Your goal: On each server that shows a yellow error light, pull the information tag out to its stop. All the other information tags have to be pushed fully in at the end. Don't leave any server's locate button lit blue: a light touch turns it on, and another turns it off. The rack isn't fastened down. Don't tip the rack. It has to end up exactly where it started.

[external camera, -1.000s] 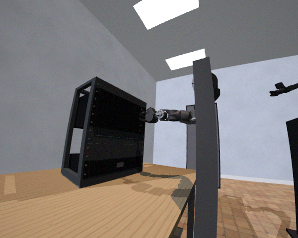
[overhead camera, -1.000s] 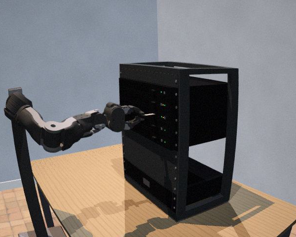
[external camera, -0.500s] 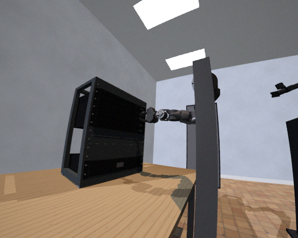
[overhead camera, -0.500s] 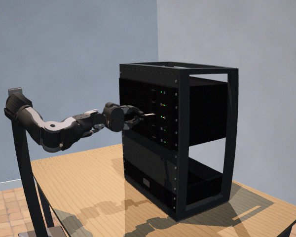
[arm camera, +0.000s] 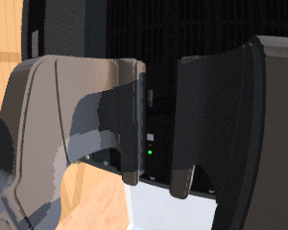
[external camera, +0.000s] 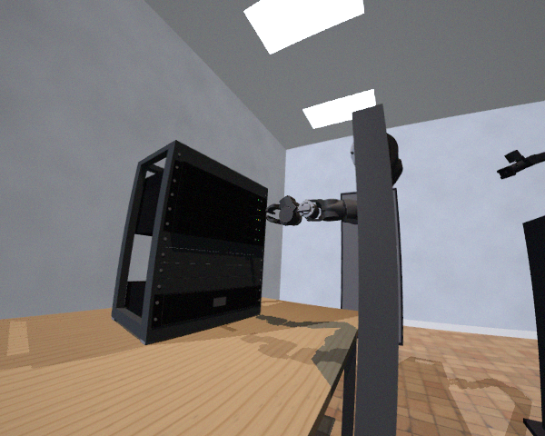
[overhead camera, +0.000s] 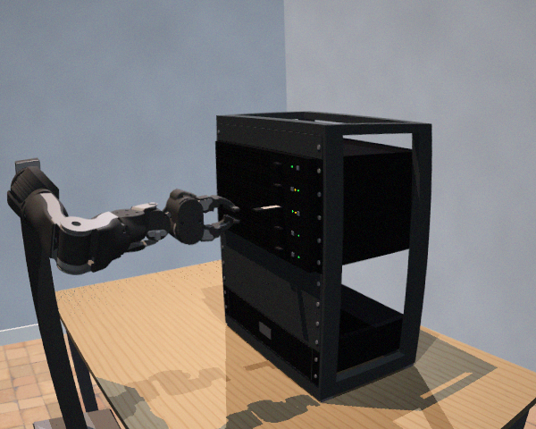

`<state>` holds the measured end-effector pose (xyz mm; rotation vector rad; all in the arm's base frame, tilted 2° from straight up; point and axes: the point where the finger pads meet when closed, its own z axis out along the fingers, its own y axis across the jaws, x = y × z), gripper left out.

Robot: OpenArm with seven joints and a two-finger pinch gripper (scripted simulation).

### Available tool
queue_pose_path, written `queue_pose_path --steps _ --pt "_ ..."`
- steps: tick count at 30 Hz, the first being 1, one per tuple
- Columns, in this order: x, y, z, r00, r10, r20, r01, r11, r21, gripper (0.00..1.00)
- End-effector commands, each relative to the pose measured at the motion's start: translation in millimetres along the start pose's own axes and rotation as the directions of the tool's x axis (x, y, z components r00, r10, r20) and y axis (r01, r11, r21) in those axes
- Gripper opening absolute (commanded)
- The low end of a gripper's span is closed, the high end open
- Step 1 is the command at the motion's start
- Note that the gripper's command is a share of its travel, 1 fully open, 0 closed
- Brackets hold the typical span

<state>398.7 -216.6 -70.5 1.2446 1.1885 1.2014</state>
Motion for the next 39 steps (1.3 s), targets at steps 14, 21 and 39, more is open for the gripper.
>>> queue_pose_path --steps 14,21,39 --pt "-4.3 48.9 -0.3 1.000 0.004 0.009 -0.003 1.000 -0.013 0.10" --pt "-4.1 49.2 -0.5 1.000 0.003 0.008 -0.003 1.000 -0.015 0.10" --pt "-2.1 44.7 -0.9 1.000 0.003 0.008 -0.003 1.000 -0.015 0.10"
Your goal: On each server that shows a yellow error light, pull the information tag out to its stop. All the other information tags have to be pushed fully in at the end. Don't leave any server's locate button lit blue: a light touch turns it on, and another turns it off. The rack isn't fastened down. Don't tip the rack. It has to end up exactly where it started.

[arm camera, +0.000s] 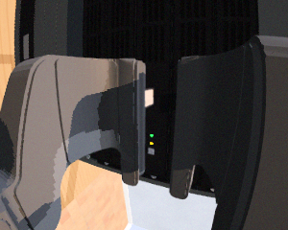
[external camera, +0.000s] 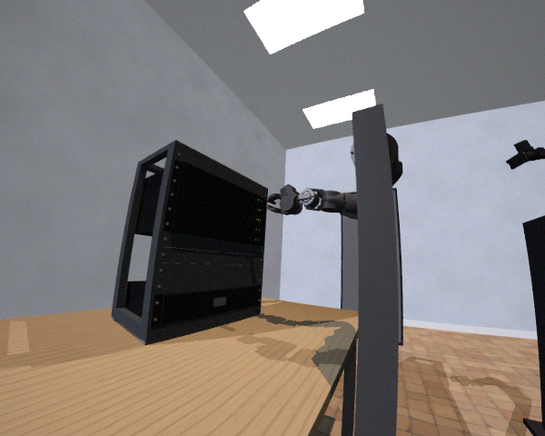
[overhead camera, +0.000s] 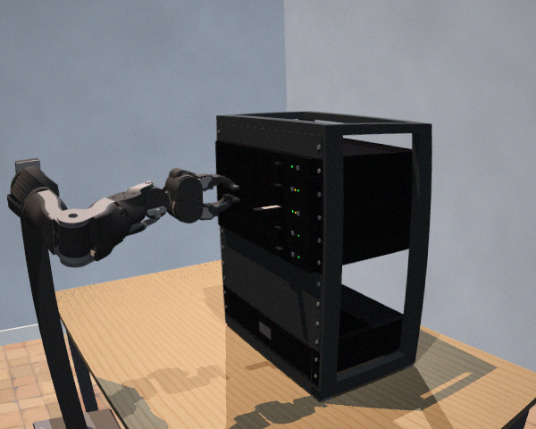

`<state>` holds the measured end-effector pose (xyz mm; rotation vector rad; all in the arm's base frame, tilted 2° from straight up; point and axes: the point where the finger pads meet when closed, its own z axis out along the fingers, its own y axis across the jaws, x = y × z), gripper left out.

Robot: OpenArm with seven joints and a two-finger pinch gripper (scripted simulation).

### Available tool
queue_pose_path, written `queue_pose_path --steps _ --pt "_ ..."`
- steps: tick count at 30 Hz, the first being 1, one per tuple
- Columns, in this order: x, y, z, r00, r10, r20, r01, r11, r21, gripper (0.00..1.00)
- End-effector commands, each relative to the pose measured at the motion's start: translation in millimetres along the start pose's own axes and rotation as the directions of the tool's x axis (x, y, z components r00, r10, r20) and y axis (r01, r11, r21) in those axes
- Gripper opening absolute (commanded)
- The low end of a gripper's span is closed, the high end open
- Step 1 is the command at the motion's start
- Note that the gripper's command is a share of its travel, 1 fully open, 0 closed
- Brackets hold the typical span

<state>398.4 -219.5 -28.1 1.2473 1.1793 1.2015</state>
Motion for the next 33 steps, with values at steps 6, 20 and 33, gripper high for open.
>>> queue_pose_path --steps 6,20,33 --pt "-0.1 2.2 -0.2 1.000 -0.001 0.002 0.001 1.000 -0.011 0.10" --pt "0.1 4.8 -0.2 1.000 -0.001 0.002 0.001 1.000 -0.011 0.10" --pt "0.1 5.0 -0.1 1.000 -0.001 0.002 0.001 1.000 -0.011 0.10"
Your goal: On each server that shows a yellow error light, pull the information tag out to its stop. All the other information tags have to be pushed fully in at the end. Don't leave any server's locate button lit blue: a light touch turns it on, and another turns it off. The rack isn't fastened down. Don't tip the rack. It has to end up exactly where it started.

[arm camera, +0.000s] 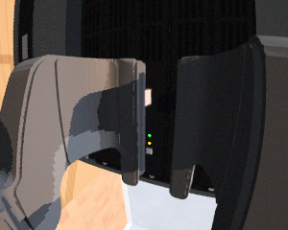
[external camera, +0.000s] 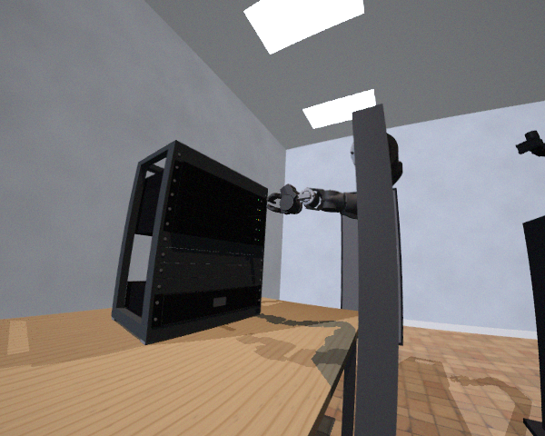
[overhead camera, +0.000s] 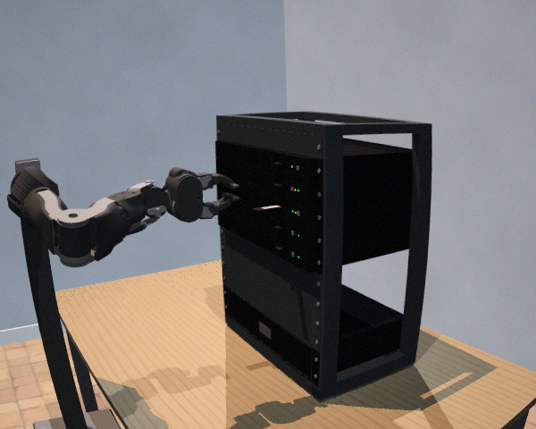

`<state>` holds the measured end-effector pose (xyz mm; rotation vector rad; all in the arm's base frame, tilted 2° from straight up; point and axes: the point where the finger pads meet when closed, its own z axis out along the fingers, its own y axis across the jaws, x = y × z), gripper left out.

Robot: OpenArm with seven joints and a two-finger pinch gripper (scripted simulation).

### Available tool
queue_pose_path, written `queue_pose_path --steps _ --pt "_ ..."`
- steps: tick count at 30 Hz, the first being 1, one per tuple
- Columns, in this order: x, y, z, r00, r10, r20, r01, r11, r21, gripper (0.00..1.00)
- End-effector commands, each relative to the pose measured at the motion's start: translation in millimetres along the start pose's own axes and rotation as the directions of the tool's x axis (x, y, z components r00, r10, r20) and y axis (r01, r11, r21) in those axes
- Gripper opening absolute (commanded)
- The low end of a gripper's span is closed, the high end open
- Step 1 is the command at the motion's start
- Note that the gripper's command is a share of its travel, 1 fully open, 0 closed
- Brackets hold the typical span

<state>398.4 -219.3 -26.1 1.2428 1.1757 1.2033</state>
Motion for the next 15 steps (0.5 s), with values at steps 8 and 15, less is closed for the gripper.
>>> queue_pose_path --steps 8,15 --pt "-0.8 1.9 4.8 1.000 0.001 0.004 -0.001 1.000 -0.002 0.10" --pt "-0.7 2.2 37.6 1.000 0.001 0.003 -0.001 1.000 -0.002 0.10"
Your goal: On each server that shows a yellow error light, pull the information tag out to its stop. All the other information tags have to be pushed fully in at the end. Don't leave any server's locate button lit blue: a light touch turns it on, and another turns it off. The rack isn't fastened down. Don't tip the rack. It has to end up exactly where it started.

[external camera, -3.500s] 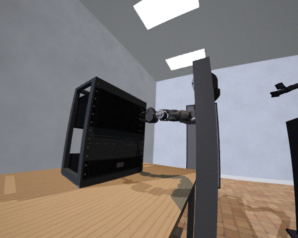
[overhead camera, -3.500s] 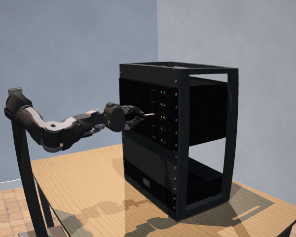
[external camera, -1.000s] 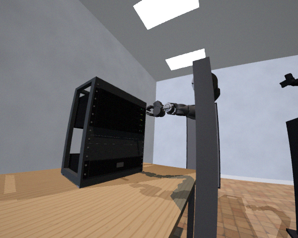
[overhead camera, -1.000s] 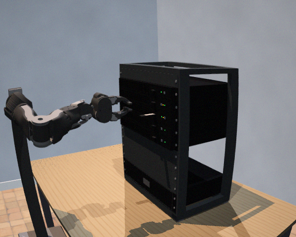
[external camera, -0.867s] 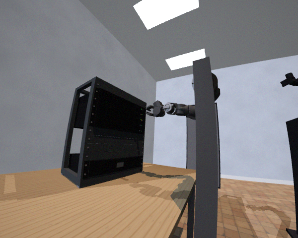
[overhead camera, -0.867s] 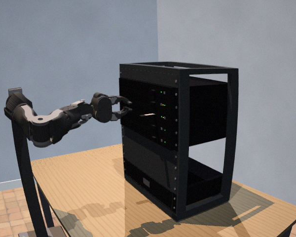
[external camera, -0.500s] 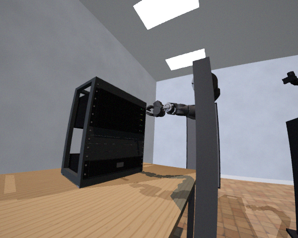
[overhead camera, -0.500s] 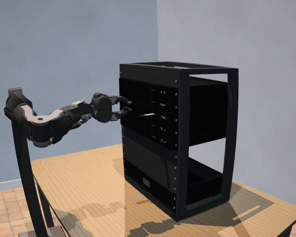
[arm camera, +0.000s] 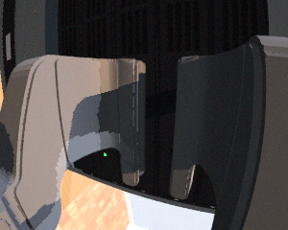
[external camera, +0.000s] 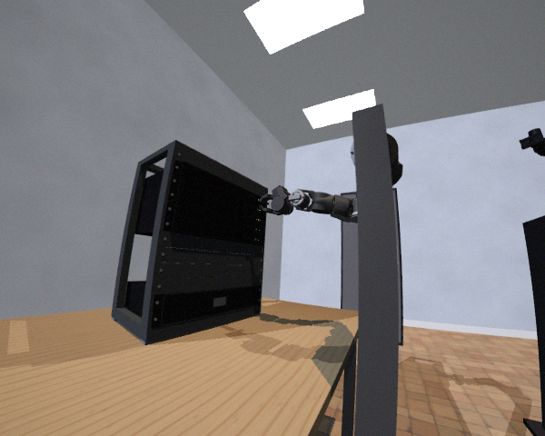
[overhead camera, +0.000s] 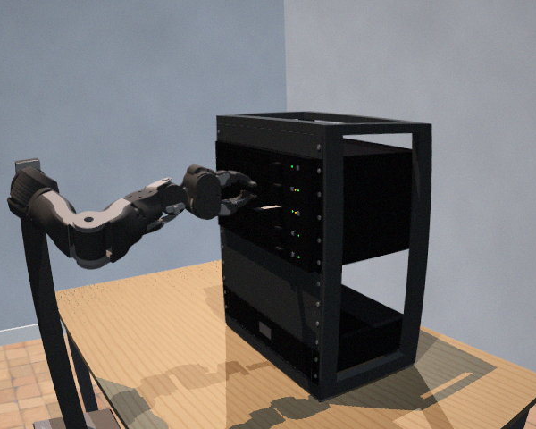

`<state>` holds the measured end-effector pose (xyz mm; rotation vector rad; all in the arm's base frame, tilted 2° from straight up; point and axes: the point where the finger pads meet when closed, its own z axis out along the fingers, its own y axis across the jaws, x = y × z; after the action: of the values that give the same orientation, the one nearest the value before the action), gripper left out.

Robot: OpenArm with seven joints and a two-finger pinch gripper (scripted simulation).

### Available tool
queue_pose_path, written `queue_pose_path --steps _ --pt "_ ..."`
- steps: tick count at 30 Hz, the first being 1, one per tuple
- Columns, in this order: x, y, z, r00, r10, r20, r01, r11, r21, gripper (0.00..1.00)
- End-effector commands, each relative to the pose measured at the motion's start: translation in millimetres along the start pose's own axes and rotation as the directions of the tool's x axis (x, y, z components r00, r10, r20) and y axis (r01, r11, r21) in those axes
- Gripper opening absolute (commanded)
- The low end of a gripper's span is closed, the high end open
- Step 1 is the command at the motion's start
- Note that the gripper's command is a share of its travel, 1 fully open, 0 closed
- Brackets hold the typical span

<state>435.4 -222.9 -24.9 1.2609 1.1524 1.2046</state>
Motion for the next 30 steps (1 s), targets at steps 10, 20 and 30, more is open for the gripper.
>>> queue_pose_path --steps 10,20,30 --pt "2.6 0.9 46.6 1.000 -0.016 -0.015 0.016 1.000 0.002 0.10" --pt "3.5 2.1 56.4 1.000 -0.017 -0.017 0.017 1.000 -0.001 0.10" --pt "3.5 2.1 56.4 1.000 -0.017 -0.017 0.017 1.000 -0.001 0.10"
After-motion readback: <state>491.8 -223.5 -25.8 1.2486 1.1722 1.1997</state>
